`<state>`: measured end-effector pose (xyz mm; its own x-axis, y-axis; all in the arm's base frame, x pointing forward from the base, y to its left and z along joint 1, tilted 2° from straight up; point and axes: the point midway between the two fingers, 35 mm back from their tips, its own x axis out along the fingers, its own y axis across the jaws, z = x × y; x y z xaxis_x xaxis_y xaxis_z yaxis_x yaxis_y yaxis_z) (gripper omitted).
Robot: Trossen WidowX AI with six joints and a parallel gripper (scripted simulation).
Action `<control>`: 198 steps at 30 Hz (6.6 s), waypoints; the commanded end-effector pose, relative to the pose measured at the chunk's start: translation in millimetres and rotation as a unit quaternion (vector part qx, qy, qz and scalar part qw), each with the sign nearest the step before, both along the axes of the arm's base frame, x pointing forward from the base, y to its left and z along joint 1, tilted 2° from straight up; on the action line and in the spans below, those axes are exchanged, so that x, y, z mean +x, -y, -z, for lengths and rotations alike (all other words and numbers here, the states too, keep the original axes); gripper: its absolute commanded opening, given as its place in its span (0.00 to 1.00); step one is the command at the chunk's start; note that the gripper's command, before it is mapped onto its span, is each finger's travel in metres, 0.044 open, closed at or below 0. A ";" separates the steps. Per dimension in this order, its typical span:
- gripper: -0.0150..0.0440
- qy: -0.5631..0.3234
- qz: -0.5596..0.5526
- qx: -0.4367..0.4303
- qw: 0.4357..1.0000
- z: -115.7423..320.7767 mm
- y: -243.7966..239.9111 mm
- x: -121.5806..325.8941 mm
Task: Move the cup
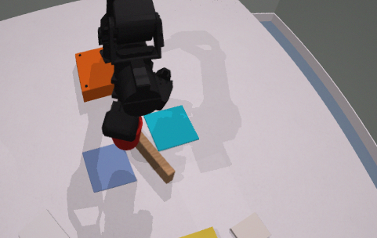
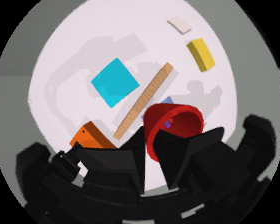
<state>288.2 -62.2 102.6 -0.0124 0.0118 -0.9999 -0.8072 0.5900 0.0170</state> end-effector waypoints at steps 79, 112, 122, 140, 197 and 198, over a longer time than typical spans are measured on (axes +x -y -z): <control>0.25 0.001 0.001 0.009 1.000 8.5 -137.5 -27.4; 0.25 0.000 0.001 0.009 1.000 52.7 -140.6 -28.2; 0.25 0.000 0.001 0.009 1.000 65.7 -141.3 -29.8; 0.30 0.004 0.000 0.008 1.000 65.7 -141.1 -28.2; 0.96 -0.004 0.003 0.005 1.000 17.3 -135.8 -32.0; 1.00 -0.003 0.003 0.006 1.000 15.1 -135.8 -31.7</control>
<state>255.0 73.4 83.1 -0.0240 0.0218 -0.9995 -0.8036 0.5943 0.0323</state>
